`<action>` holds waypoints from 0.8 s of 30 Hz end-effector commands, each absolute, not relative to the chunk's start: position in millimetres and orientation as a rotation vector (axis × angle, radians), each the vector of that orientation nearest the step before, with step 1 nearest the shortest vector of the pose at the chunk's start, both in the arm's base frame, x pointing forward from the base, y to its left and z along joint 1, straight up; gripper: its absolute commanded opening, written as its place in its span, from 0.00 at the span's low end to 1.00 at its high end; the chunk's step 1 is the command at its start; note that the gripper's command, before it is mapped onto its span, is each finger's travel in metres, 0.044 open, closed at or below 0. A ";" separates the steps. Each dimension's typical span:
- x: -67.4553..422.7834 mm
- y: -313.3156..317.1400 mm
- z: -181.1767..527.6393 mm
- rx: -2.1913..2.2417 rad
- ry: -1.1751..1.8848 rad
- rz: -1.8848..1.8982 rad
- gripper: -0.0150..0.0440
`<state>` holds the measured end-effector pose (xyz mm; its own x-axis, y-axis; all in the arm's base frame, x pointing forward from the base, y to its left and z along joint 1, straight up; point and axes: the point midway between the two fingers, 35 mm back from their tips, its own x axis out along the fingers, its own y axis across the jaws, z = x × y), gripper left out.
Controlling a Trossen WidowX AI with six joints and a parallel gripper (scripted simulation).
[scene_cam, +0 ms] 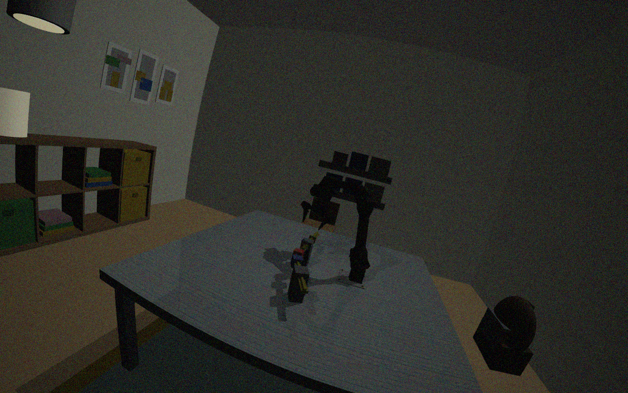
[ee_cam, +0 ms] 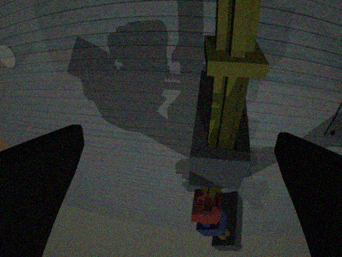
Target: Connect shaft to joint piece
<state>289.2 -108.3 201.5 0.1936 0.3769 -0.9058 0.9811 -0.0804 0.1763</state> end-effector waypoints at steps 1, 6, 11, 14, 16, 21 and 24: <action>273.4 -178.1 197.2 1.590 1.243 -0.903 1.00; 264.6 -200.7 196.1 1.582 1.220 -0.908 1.00; 265.1 -200.3 192.0 1.561 1.218 -0.922 1.00; 267.2 -198.4 174.7 1.473 1.203 -0.981 1.00; 268.4 -197.0 162.9 1.411 1.186 -1.021 1.00; 270.6 -193.4 136.7 1.269 1.126 -1.107 1.00; 270.7 -192.9 133.5 1.251 1.116 -1.118 1.00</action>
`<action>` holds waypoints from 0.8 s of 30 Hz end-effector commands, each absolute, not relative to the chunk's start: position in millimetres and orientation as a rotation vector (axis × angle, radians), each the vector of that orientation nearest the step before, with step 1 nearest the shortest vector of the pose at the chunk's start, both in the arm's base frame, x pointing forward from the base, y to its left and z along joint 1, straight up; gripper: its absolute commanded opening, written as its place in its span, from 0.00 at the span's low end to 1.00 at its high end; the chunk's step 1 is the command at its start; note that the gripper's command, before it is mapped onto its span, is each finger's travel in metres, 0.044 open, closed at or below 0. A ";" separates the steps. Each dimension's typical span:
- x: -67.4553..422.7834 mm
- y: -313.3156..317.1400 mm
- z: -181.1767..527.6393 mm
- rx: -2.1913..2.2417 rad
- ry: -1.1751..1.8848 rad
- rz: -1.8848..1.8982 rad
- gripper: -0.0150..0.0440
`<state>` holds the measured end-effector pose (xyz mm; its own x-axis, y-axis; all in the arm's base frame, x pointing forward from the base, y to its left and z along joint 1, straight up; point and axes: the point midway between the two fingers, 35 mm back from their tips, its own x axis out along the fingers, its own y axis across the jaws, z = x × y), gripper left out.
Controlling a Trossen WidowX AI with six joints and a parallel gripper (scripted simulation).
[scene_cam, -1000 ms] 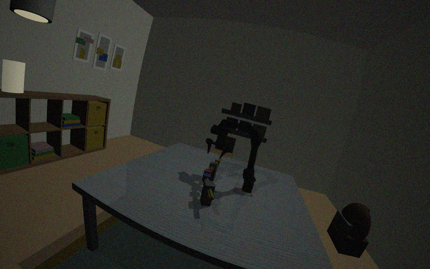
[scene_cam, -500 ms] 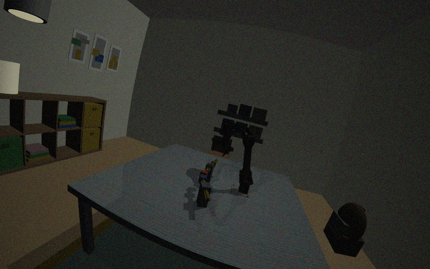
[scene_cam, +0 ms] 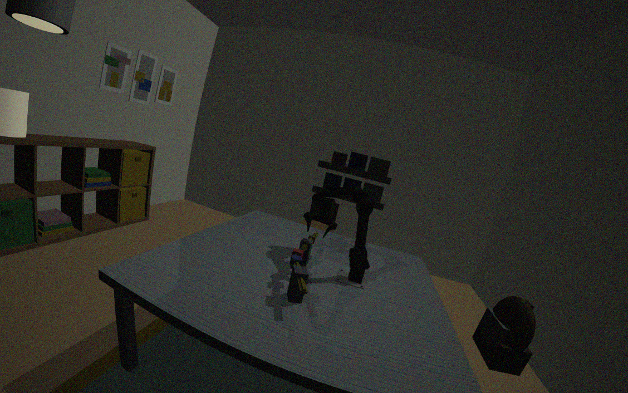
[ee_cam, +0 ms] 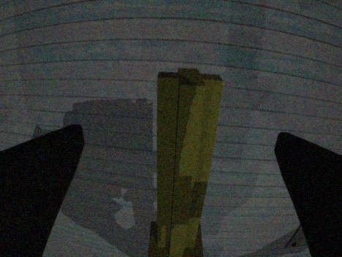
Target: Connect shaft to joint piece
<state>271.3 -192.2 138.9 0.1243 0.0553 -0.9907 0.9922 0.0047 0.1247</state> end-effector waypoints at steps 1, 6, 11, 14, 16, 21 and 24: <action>270.7 -192.9 133.5 1.251 1.116 -1.118 1.00; 270.8 -192.9 133.3 1.251 1.116 -1.118 1.00; 271.8 -193.1 126.4 1.251 1.116 -1.118 1.00; 272.5 -193.2 121.7 1.251 1.116 -1.118 1.00; 272.9 -193.2 118.5 1.251 1.116 -1.118 1.00; 273.7 -193.1 110.5 1.251 1.116 -1.118 1.00; 274.2 -193.0 105.8 1.251 1.116 -1.118 1.00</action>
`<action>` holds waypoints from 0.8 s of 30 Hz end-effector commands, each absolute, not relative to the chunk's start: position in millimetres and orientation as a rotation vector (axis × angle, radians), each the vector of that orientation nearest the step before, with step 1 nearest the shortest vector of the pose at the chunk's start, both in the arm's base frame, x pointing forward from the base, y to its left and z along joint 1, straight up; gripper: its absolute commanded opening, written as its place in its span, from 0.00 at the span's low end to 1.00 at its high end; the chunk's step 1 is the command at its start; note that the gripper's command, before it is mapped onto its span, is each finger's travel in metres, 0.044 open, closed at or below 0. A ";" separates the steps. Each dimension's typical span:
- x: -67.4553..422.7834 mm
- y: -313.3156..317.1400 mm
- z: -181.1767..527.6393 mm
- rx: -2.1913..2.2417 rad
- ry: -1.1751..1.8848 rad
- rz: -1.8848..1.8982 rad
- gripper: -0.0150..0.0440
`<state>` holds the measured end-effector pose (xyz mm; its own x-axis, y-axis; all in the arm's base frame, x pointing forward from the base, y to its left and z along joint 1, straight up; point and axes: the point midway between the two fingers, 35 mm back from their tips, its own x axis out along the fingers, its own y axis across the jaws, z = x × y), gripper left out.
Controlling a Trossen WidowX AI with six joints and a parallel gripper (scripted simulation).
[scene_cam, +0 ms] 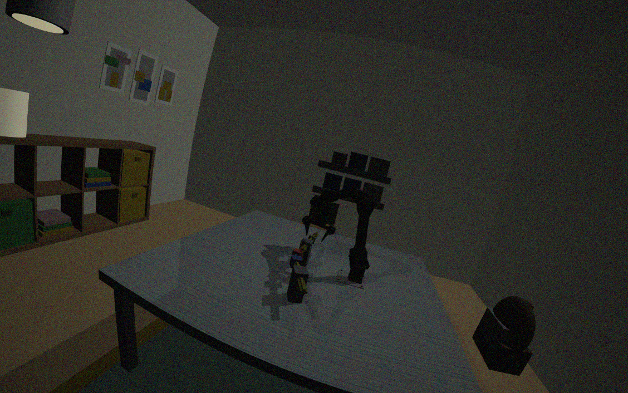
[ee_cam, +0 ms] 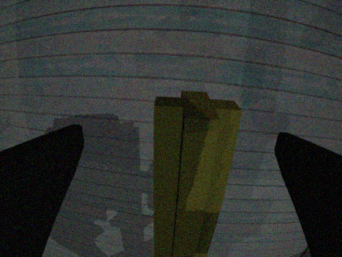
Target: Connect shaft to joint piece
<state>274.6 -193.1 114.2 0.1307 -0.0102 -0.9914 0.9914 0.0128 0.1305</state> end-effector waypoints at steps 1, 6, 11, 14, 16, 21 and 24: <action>274.3 -193.0 104.5 1.251 1.116 -1.118 1.00; 274.3 -193.0 103.5 1.251 1.116 -1.118 0.87; 274.3 -193.0 103.5 1.251 1.116 -1.118 0.64; 274.3 -193.0 103.5 1.251 1.116 -1.118 0.51; 274.3 -193.0 103.5 1.251 1.116 -1.118 0.43; 274.3 -193.0 103.5 1.251 1.116 -1.118 0.43; 274.3 -193.0 103.5 1.251 1.116 -1.118 0.43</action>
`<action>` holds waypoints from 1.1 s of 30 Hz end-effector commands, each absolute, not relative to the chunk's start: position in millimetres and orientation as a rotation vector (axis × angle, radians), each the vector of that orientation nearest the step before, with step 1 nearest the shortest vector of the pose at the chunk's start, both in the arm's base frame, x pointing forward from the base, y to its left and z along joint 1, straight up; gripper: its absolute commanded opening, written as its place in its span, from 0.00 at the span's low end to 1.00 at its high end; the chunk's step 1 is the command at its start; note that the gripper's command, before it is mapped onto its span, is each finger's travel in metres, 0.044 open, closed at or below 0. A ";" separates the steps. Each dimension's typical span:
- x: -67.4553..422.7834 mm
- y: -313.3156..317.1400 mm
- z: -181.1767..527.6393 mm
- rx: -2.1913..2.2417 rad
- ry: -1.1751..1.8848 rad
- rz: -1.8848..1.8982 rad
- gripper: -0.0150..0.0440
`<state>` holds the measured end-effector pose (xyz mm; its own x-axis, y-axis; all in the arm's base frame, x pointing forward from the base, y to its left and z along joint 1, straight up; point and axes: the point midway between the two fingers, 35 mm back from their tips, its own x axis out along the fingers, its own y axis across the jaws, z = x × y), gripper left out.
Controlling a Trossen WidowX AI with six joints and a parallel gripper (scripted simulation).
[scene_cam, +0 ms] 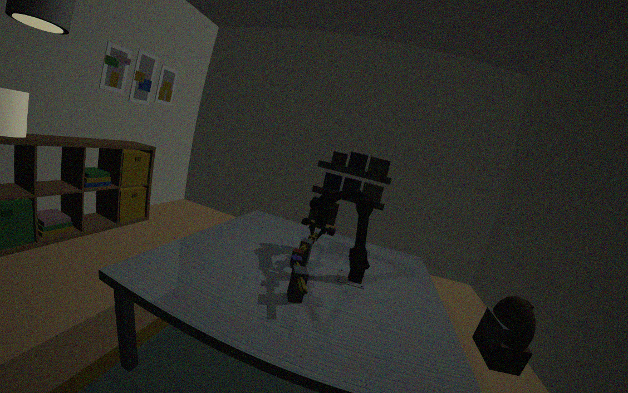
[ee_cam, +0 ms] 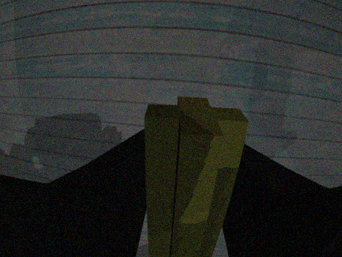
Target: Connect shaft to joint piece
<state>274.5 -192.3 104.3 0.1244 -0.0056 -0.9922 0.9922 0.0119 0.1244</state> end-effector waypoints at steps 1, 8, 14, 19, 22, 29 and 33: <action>274.3 -193.0 103.5 1.251 1.116 -1.118 0.43; 274.3 -193.0 103.5 1.251 1.116 -1.118 0.37; 274.3 -192.9 103.7 1.251 1.116 -1.117 0.37; 274.3 -192.5 104.2 1.251 1.118 -1.114 0.37; 274.3 -192.5 104.2 1.251 1.118 -1.114 0.37; 274.3 -192.5 104.2 1.251 1.118 -1.114 0.37; 274.3 -192.5 104.2 1.251 1.118 -1.114 0.37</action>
<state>274.3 -192.5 104.2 0.1229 -0.0071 -0.9924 0.9924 0.0116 0.1228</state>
